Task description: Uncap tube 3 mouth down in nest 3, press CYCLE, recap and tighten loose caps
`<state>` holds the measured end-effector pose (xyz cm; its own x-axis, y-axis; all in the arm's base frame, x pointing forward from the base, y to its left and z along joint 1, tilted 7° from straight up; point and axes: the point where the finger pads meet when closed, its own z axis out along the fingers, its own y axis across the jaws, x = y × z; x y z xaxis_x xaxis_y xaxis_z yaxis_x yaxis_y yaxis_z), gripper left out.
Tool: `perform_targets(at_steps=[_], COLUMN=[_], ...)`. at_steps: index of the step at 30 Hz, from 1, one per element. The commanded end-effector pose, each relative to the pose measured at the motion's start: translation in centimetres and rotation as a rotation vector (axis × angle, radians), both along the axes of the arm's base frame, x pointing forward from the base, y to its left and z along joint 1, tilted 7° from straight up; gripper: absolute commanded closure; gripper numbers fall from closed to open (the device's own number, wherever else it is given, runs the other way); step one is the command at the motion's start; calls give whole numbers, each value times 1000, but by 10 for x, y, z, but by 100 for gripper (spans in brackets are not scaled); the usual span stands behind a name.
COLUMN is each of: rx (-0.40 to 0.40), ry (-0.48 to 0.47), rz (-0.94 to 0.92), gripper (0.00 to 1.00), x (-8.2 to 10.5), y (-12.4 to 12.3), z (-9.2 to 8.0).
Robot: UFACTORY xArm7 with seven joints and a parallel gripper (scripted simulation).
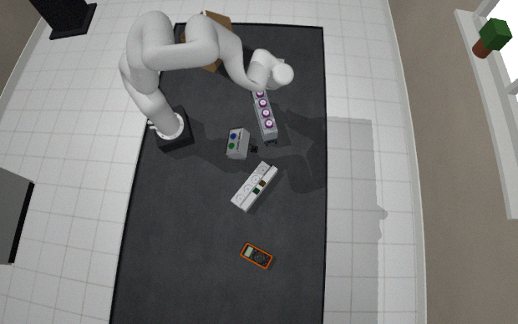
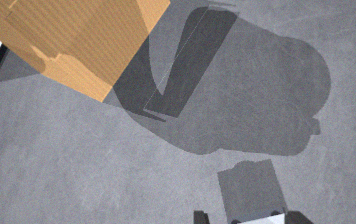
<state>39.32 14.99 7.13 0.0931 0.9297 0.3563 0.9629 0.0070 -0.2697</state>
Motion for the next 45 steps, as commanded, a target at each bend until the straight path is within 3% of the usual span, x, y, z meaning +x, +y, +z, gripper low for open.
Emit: perform_targets(at_steps=[1, 45], rx=[-40, -391], ry=[-32, -277], rz=[19, 209], gripper=[54, 54], x=[2, -9], y=[-16, -195], z=[3, 14])
